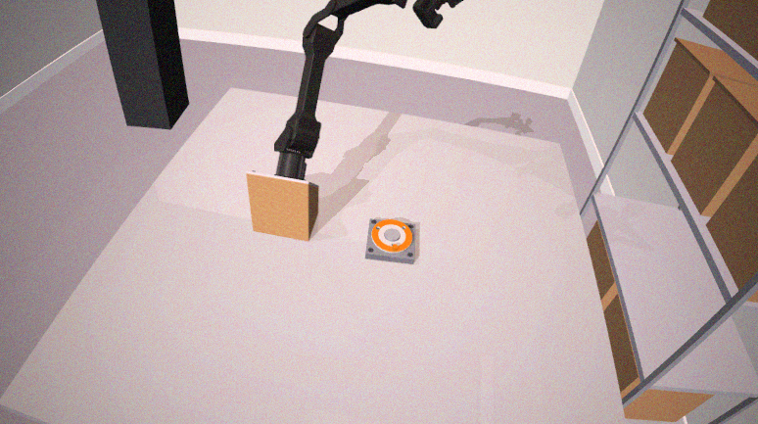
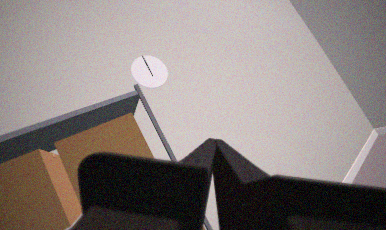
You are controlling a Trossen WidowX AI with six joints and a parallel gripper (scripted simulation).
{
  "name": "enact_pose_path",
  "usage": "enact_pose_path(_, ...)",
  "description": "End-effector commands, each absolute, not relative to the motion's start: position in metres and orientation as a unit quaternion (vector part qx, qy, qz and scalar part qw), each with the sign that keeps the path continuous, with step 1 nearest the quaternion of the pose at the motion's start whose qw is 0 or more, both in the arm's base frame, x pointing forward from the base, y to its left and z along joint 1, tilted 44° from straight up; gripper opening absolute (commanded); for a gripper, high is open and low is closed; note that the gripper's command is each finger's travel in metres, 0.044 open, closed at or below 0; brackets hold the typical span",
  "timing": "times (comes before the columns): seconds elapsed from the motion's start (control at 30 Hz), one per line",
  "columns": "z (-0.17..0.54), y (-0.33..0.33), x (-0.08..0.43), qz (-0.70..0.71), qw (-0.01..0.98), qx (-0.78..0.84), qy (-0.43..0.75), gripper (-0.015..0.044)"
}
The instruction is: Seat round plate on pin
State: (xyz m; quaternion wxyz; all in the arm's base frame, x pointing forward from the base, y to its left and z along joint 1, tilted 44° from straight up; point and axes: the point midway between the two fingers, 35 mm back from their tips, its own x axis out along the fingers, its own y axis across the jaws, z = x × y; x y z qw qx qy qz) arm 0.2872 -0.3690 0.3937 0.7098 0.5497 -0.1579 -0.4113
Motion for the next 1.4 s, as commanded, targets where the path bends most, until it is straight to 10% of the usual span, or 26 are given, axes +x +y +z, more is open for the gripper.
enact_pose_path(0.0,0.324,-0.361,0.318,-0.411,0.745,0.525,-0.028,0.0000)
enact_pose_path(0.77,0.020,-0.185,0.344,-0.088,0.770,0.353,0.524,0.0000)
enact_pose_path(1.37,-0.063,-0.048,0.265,0.221,0.677,0.305,0.633,0.0000)
